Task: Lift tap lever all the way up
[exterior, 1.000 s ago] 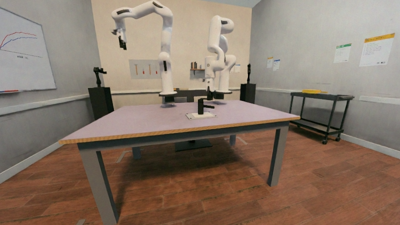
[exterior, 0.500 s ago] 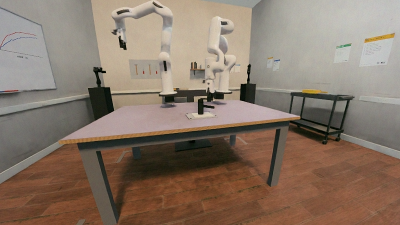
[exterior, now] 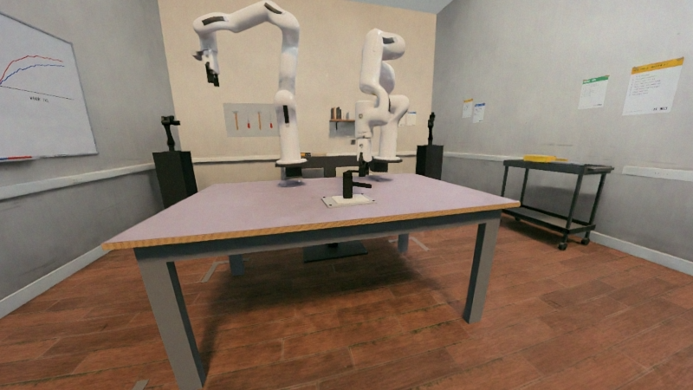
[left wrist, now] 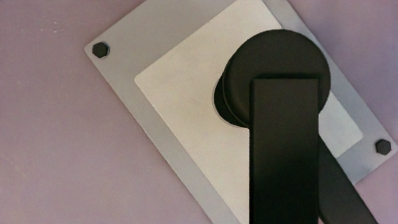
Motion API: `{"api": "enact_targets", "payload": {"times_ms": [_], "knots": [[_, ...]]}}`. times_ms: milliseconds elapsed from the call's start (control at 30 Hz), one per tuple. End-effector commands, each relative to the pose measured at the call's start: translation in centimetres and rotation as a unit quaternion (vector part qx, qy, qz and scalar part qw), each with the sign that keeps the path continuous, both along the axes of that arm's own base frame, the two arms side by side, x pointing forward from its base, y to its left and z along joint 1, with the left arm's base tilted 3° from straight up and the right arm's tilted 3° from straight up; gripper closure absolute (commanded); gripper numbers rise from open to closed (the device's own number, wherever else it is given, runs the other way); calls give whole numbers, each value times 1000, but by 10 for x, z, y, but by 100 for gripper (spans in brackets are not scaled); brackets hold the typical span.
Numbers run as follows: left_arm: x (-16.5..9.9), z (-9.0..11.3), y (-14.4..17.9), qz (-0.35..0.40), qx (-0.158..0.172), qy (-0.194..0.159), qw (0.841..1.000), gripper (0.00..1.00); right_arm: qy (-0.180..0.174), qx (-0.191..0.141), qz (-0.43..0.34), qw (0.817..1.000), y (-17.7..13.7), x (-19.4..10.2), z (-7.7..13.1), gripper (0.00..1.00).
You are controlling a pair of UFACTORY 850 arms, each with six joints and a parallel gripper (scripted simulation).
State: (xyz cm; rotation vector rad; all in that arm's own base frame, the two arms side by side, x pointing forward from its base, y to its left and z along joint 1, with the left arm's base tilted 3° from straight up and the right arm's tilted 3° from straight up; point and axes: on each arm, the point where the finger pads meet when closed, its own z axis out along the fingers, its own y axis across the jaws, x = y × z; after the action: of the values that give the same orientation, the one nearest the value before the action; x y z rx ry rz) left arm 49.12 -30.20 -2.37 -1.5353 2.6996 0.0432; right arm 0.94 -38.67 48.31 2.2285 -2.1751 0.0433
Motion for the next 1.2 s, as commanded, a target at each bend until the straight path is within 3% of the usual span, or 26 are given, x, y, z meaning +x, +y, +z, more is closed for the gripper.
{"api": "enact_targets", "payload": {"times_ms": [0,133,167,1167], "knots": [[1,1,-1,0,-1,-1,1000,34,0,-1,0,1000,0,0,1,0],[1,1,-1,0,-1,-1,1000,34,0,-1,0,1000,0,0,1,0],[1,1,-1,0,-1,-1,1000,100,0,-1,0,1000,0,0,1,0],[1,1,-1,0,-1,-1,1000,100,0,-1,0,1000,0,0,1,0]]}}
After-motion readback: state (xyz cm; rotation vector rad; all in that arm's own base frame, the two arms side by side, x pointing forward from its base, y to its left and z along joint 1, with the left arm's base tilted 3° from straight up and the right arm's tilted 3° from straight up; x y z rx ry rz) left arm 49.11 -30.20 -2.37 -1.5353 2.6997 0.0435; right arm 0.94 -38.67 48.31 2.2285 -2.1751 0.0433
